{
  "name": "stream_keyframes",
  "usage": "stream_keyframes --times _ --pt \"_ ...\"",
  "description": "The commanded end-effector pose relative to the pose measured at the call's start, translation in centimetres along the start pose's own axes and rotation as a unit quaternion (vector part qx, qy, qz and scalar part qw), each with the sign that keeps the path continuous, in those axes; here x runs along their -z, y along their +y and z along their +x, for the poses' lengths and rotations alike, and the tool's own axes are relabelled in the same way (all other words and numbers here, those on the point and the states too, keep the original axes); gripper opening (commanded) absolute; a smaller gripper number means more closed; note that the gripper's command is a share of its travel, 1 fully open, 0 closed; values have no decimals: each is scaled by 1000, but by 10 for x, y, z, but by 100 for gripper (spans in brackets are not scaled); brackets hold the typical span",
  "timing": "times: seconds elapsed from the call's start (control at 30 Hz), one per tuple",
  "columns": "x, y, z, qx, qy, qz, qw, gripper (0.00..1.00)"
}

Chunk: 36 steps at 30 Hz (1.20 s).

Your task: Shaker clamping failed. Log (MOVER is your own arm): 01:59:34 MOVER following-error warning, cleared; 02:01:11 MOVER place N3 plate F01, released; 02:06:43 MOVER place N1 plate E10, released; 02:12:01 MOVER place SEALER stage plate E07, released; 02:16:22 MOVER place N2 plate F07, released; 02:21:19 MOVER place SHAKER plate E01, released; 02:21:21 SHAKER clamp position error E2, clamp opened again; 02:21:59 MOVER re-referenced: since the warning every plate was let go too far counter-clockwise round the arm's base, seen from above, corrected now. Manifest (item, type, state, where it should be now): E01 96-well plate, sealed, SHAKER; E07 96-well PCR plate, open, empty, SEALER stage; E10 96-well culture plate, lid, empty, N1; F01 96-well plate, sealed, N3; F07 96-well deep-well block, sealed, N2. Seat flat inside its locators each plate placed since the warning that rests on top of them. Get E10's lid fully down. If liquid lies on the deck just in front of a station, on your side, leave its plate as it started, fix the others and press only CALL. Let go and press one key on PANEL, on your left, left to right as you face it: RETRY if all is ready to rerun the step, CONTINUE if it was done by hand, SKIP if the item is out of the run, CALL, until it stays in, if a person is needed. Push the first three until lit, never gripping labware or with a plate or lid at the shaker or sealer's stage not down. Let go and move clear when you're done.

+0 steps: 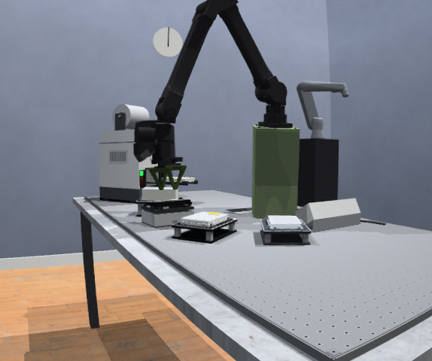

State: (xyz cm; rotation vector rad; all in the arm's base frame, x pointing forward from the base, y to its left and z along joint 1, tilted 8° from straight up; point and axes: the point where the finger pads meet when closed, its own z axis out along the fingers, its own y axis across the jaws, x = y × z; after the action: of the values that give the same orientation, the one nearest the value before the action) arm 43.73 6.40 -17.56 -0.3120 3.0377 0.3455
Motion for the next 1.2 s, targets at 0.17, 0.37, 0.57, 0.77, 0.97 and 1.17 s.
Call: stream_keyframes --times 0.17,0.37,0.57,0.77,0.97,1.17 --pt "-16 -1 -12 2 -8 2 1000 100" --pt "-24 0 -12 3 -7 2 1000 100" --pt "-29 -4 -11 -1 -8 2 1000 100" --pt "-38 -1 -11 3 -6 2 1000 100" --pt "-46 -3 -10 1 -6 2 1000 100" --pt "-52 -3 -10 2 -6 2 1000 100"
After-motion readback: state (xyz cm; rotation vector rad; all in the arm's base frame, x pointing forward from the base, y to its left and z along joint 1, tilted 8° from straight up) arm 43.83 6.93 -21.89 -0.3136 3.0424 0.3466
